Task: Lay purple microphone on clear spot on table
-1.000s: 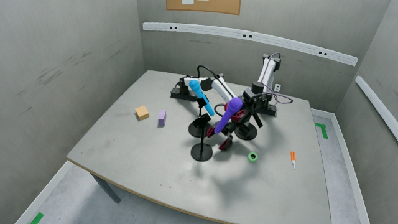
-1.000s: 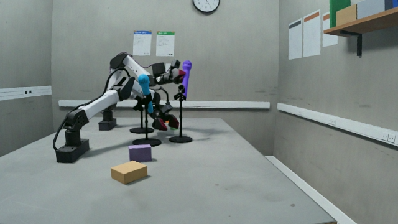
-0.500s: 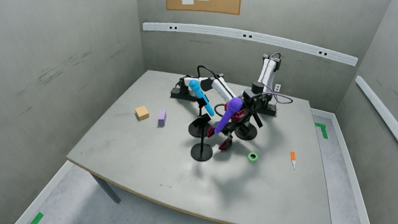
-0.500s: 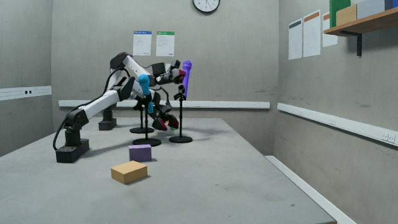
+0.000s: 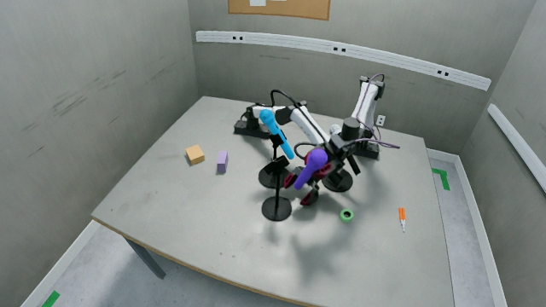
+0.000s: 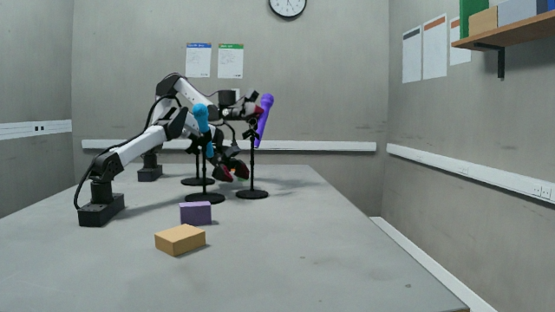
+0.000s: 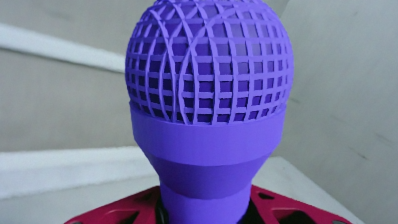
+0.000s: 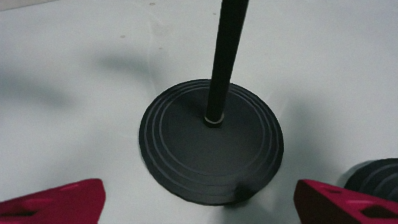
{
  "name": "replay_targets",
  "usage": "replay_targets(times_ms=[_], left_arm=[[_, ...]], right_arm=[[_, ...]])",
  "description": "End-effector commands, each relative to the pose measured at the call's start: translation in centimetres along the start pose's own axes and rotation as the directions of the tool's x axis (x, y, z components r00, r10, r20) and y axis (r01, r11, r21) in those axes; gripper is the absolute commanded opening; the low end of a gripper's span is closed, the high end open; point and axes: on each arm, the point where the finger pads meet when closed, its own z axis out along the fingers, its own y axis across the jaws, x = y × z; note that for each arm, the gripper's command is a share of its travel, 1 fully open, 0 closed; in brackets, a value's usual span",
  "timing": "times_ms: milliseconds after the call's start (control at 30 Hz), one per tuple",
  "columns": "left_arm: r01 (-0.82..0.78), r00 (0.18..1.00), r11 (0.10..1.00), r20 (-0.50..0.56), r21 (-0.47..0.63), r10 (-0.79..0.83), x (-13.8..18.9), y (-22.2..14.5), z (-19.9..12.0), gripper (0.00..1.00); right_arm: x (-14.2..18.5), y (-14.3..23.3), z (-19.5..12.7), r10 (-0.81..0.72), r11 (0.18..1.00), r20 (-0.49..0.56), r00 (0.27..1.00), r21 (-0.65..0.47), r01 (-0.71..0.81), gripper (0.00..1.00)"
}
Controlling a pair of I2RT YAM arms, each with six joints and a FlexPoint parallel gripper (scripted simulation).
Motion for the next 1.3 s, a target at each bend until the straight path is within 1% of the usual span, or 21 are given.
replay_targets(times_ms=[0, 33, 67, 100, 167, 200, 233, 267, 367, 433, 533, 667, 733, 767, 800, 867, 933, 1033, 1067, 1100, 1267], left_arm=[[0.013, 1.000, 1.000, -0.013, 0.012, -0.013, -1.5, -0.2, 0.9, 0.00], [0.013, 1.000, 1.000, -0.014, 0.016, -0.013, -1.6, -0.4, 1.0, 0.00], [0.006, 0.999, 1.000, -0.033, 0.010, -0.006, -0.8, 0.0, 1.3, 0.00], [0.011, 0.999, 1.000, -0.042, 0.003, -0.011, -0.6, 0.3, 1.3, 0.00], [0.011, 0.999, 1.000, -0.042, 0.003, -0.011, -0.6, 0.3, 1.3, 0.00], [0.008, 0.999, 1.000, -0.034, 0.013, -0.008, -1.4, -0.5, 1.1, 0.00], [0.015, 0.999, 1.000, -0.052, 0.011, -0.015, -0.7, -0.5, 1.4, 0.00], [0.033, 0.996, 0.999, -0.084, -0.008, -0.034, 0.8, 0.7, 1.8, 0.00], [0.050, 0.993, 0.998, -0.105, -0.025, -0.052, 0.7, 1.1, 1.6, 0.00], [0.064, 0.988, 0.997, -0.140, -0.031, -0.068, 2.1, 1.4, 2.0, 0.00], [0.080, 0.981, 0.995, -0.172, -0.052, -0.088, 2.5, 1.9, 1.9, 0.00], [0.104, 0.967, 0.992, -0.228, -0.075, -0.118, 4.0, 2.6, 2.2, 0.00], [0.104, 0.967, 0.992, -0.228, -0.075, -0.118, 4.0, 2.6, 2.2, 0.00], [0.099, 0.968, 0.993, -0.224, -0.069, -0.112, 3.4, 2.1, 2.1, 0.00], [0.113, 0.956, 0.990, -0.263, -0.085, -0.132, 5.4, 2.8, 2.5, 0.00], [0.122, 0.951, 0.988, -0.274, -0.095, -0.144, 5.1, 2.9, 2.3, 0.00], [0.133, 0.940, 0.985, -0.299, -0.113, -0.161, 6.0, 3.5, 2.4, 0.00], [0.131, 0.943, 0.986, -0.293, -0.106, -0.157, 5.3, 3.1, 2.4, 0.00], [0.133, 0.940, 0.985, -0.301, -0.111, -0.161, 5.9, 3.5, 2.6, 0.00], [0.096, 0.968, 0.993, -0.225, -0.068, -0.109, 2.3, 1.9, 2.3, 0.00], [0.092, 0.971, 0.994, -0.214, -0.062, -0.103, 1.7, 1.7, 2.3, 0.00]], right_arm=[[-2.4, 0.6, -1.1, 0.041, 0.999, 0.013, 0.999, -0.023, -0.041, 0.98], [-2.4, 0.6, -1.1, 0.041, 0.999, 0.013, 0.999, -0.023, -0.041, 0.98], [-2.4, 0.6, -1.1, 0.041, 0.999, 0.013, 0.999, -0.023, -0.041, 0.98], [-2.4, 0.6, -1.1, 0.041, 0.999, 0.013, 0.999, -0.023, -0.041, 0.98], [-2.4, 0.6, -1.1, 0.041, 0.999, 0.013, 0.999, -0.023, -0.041, 0.98], [-2.4, 0.6, -1.1, 0.039, 0.999, 0.014, 0.999, -0.022, -0.039, 0.98], [-2.4, 0.6, -1.1, 0.039, 0.999, 0.014, 0.999, -0.022, -0.039, 0.98], [-2.4, 0.6, -1.1, 0.039, 0.999, 0.014, 0.999, -0.022, -0.039, 0.98], [-2.4, 0.6, -1.1, 0.039, 0.999, 0.014, 0.999, -0.022, -0.039, 0.98], [-2.4, 0.6, -1.1, 0.039, 0.999, 0.014, 0.999, -0.022, -0.039, 0.98], [-2.4, 0.6, -1.1, 0.039, 0.999, 0.014, 0.999, -0.022, -0.039, 0.98], [-2.4, 0.6, -1.1, 0.039, 0.999, 0.014, 0.999, -0.022, -0.039, 0.98], [-2.4, 0.6, -1.1, 0.039, 0.999, 0.014, 0.999, -0.022, -0.039, 0.98], [-2.4, 0.5, -1.1, 0.037, 0.999, 0.014, 0.999, -0.021, -0.037, 0.98], [-2.4, 0.5, -1.1, 0.037, 0.999, 0.014, 0.999, -0.021, -0.037, 0.98], [-2.4, 0.5, -1.1, 0.037, 0.999, 0.014, 0.999, -0.021, -0.037, 0.98], [-2.4, 0.5, -1.1, 0.037, 0.999, 0.014, 0.999, -0.021, -0.037, 0.98], [-2.4, 0.5, -1.1, 0.037, 0.999, 0.014, 0.999, -0.021, -0.037, 0.98], [-2.4, 0.5, -1.1, 0.037, 0.999, 0.014, 0.999, -0.021, -0.037, 0.98], [-2.4, 0.5, -1.1, 0.037, 0.999, 0.014, 0.999, -0.021, -0.037, 0.98], [-2.4, 0.5, -1.1, 0.037, 0.999, 0.014, 0.999, -0.021, -0.037, 0.98]])
